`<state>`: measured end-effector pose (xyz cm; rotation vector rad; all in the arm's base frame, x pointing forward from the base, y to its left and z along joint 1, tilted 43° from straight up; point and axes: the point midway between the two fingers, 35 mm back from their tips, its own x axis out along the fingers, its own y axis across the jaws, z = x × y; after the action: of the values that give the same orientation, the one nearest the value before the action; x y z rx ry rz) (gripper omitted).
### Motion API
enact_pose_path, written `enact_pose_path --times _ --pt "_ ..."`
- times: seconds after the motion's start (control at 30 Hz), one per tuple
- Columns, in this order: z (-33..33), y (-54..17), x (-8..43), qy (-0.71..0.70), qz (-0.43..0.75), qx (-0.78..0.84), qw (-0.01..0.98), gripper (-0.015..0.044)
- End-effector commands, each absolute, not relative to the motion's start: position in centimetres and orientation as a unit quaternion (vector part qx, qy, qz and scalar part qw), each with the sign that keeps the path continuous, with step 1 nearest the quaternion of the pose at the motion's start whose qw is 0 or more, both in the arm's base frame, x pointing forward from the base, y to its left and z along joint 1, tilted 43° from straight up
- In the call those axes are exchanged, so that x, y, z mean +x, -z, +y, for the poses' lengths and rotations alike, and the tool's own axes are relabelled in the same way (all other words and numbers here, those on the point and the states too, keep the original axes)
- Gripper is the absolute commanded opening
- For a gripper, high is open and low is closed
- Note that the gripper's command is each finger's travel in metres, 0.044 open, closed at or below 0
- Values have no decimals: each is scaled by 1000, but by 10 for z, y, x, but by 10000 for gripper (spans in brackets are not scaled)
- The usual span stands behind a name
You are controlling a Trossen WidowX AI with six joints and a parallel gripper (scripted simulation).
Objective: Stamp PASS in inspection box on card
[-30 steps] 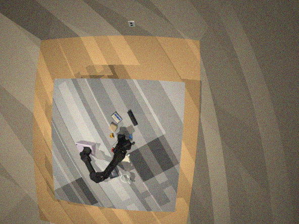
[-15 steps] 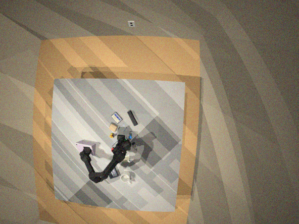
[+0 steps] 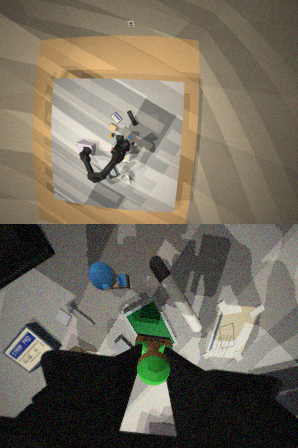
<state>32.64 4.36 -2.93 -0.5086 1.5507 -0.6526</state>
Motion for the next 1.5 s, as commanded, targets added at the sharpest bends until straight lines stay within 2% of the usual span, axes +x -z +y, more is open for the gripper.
enact_pose_path --times 0.0,0.5,1.13,1.47 --pt "49 25 328 285 678 -219 641 0" --pt "9 -13 333 418 604 -80 674 0" --pt "-53 -68 323 591 437 132 665 0" --pt "-60 -70 322 602 422 148 661 0"
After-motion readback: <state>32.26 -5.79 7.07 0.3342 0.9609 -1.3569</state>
